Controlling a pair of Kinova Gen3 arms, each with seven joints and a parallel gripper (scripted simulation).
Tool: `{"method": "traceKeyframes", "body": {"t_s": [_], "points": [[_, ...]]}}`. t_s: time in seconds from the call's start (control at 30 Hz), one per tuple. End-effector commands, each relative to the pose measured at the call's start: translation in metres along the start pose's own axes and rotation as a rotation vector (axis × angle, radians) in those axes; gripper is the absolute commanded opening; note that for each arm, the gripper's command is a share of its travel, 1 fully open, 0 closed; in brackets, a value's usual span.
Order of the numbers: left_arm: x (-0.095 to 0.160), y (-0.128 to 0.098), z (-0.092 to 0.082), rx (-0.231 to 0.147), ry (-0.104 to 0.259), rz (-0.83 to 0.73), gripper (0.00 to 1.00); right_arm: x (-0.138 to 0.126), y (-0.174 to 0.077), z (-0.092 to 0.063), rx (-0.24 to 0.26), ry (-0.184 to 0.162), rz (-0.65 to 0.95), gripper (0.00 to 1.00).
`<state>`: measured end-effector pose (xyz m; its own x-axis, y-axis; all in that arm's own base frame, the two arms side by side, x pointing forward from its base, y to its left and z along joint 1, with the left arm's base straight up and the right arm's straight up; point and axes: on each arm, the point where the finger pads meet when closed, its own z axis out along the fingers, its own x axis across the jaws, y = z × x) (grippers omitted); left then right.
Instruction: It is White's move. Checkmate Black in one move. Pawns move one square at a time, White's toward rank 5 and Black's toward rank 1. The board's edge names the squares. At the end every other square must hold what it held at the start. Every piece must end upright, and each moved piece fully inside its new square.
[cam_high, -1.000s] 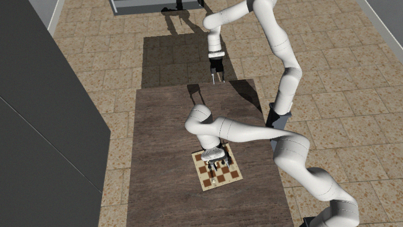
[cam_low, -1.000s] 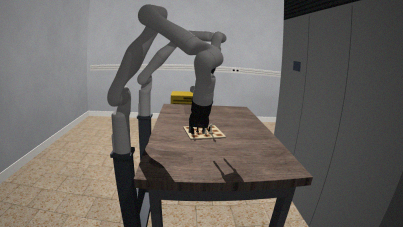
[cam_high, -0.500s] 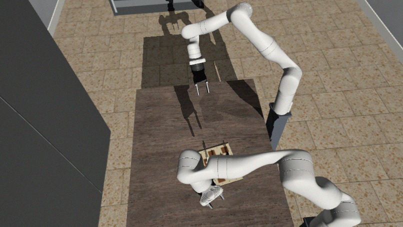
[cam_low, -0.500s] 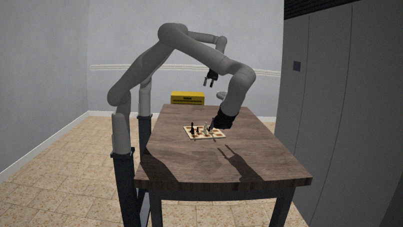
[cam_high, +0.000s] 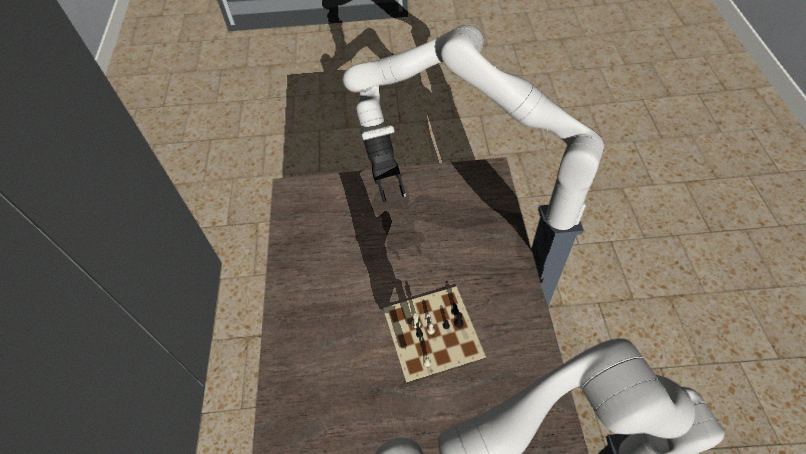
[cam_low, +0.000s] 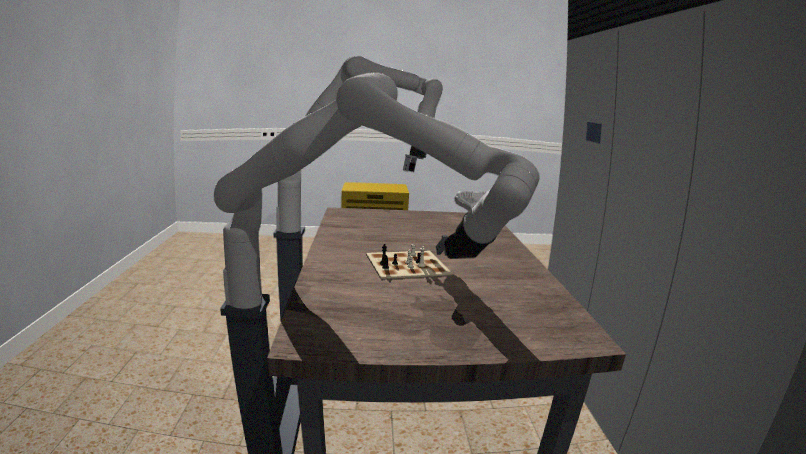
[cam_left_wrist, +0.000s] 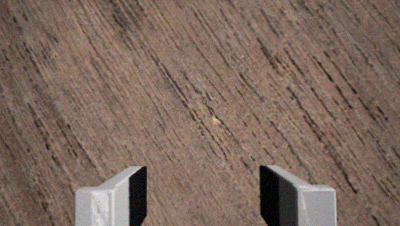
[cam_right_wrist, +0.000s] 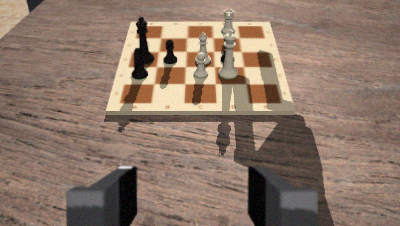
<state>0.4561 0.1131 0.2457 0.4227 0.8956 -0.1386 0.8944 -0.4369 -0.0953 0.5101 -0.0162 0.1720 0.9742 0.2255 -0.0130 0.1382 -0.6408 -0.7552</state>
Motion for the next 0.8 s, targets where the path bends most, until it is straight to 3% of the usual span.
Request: {"method": "traceKeyframes", "body": {"t_s": [0.0,0.4,0.47,0.77], "points": [[0.036,-0.031,0.003,-0.025,0.004,-0.145,1.00,0.001,-0.001,-0.001,0.000,0.001,-0.002,1.00],[0.123,-0.172,0.022,-0.087,0.003,-0.681,1.00,0.001,-0.001,-0.001,0.000,0.001,-0.002,1.00],[0.123,-0.172,0.022,-0.087,0.003,-0.681,1.00,0.001,-0.001,-0.001,0.000,0.001,-0.002,1.00],[0.151,-0.294,0.044,-0.129,0.000,-1.099,1.00,0.001,-0.001,-0.001,0.000,0.001,-0.002,1.00]]}}
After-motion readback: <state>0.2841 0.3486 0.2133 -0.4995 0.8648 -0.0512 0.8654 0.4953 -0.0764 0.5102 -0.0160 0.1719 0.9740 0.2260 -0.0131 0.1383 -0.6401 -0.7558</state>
